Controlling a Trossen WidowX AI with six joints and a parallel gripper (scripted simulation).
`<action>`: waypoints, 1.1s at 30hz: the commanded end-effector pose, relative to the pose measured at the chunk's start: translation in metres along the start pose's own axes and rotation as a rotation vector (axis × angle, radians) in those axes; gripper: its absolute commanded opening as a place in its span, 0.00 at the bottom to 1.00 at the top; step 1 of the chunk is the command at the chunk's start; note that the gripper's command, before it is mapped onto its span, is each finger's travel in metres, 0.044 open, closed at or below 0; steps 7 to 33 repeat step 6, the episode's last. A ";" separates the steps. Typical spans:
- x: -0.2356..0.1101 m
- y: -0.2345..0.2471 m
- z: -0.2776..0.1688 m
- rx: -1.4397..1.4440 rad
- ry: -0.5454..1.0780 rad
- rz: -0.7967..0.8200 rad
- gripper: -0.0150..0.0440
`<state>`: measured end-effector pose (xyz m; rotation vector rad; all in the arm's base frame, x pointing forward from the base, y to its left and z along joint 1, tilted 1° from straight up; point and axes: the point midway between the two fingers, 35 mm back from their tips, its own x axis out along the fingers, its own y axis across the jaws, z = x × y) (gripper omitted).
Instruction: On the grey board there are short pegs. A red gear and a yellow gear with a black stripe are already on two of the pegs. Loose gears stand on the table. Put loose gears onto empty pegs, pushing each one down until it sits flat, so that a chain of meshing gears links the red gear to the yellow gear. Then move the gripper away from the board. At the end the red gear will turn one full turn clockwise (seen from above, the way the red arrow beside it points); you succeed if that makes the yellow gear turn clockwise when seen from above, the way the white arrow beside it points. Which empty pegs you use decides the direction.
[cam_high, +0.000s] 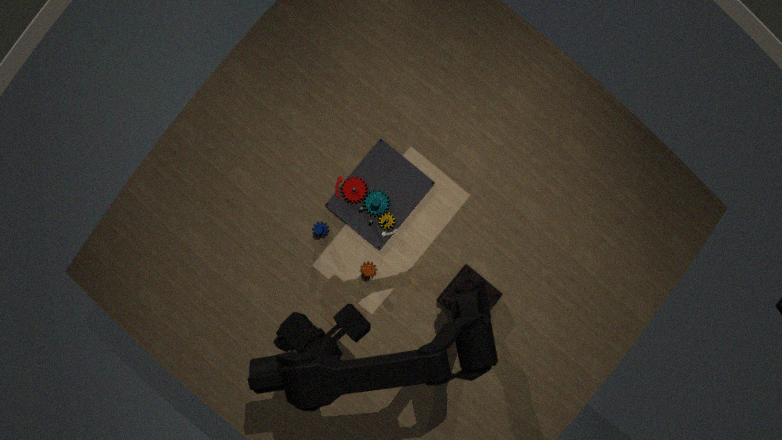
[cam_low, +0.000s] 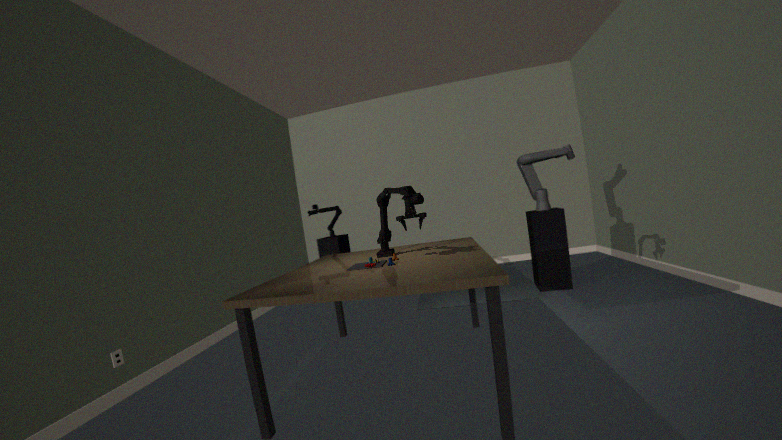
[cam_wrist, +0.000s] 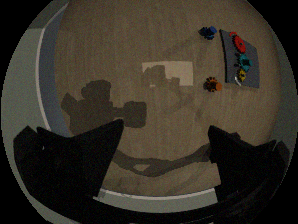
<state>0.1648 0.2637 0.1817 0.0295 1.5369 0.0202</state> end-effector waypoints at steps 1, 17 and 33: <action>0.000 0.000 0.000 0.005 0.001 -0.002 1.00; 0.000 0.000 0.000 0.005 0.001 -0.002 1.00; 0.000 0.000 0.000 0.005 0.001 -0.002 1.00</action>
